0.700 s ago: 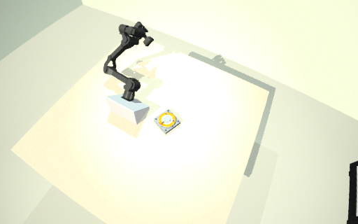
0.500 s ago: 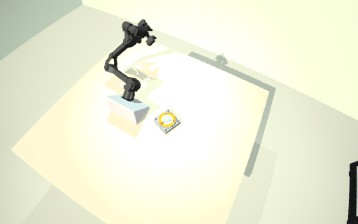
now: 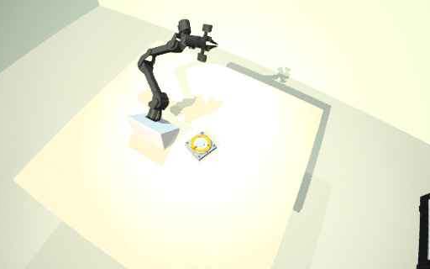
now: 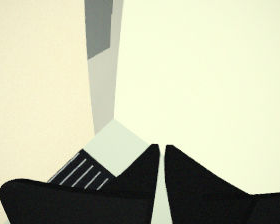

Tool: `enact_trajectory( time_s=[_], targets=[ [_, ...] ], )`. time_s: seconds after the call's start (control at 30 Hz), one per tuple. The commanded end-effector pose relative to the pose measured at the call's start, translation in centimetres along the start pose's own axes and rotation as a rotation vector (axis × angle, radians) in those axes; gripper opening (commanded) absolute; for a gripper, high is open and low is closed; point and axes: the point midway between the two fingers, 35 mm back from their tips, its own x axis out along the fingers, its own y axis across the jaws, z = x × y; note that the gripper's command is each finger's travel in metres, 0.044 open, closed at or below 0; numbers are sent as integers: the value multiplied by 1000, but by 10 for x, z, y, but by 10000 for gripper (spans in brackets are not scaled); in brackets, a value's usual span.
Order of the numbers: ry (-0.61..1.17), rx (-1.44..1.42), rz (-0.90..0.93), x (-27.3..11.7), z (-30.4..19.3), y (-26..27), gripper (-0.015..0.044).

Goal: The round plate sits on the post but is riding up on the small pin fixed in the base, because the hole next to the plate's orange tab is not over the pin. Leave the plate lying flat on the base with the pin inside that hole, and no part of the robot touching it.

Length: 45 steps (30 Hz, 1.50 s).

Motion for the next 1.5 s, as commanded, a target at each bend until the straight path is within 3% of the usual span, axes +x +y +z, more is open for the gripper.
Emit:
enact_trajectory(
  time_s=[0.0, 0.4, 0.6, 0.93, 1.13, 1.3, 1.47],
  targets=[
    [170, 235, 33, 6, -73, 20, 0],
    [520, 818, 166, -9, -207, 119, 0],
    [765, 1166, 298, -38, -258, 210, 0],
    [1062, 1727, 507, -91, -269, 326, 0],
    [1287, 2172, 726, -133, -238, 398, 0],
    [1398, 2413, 876, -154, -208, 423, 0],
    [1404, 2427, 885, -155, -203, 423, 0]
  ],
)
